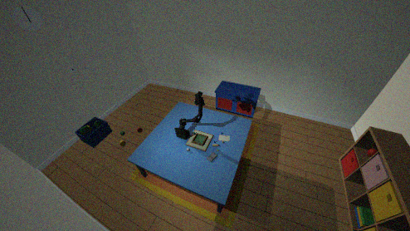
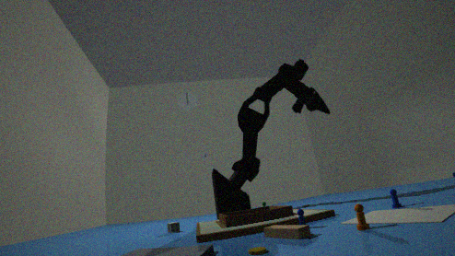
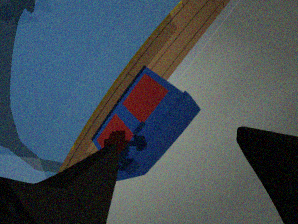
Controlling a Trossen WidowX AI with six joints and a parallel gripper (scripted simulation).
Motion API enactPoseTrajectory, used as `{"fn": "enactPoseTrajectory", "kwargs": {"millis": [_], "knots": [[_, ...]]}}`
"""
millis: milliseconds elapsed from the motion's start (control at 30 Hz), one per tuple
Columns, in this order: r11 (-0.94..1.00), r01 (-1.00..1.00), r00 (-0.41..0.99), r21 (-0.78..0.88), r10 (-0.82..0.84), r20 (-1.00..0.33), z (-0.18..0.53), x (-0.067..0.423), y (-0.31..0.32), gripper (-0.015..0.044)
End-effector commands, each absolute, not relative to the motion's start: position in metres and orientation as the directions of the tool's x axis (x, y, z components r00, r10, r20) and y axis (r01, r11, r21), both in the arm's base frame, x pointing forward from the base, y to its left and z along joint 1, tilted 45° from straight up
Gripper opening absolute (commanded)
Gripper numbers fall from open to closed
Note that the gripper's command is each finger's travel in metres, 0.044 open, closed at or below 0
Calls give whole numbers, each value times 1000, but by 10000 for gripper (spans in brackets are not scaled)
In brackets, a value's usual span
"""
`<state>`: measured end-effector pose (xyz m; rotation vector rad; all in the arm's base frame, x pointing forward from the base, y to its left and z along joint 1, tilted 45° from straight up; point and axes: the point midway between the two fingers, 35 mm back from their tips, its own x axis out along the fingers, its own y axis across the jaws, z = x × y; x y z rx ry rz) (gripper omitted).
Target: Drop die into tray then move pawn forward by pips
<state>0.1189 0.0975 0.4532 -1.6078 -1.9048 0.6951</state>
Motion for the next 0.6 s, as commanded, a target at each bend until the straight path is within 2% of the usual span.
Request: {"fn": "enactPoseTrajectory", "kwargs": {"millis": [0, 133, 367, 567], "knots": [[148, 708, -132, -691, 988, 76, 454, 117, 97, 374], [54, 753, -44, -656, 999, 32, 460, 89, 95, 275], [-186, 785, 157, -590, 982, -100, 455, 44, 124, 275], [-413, 727, 332, -548, 911, -246, 432, 35, 172, 275]]}}
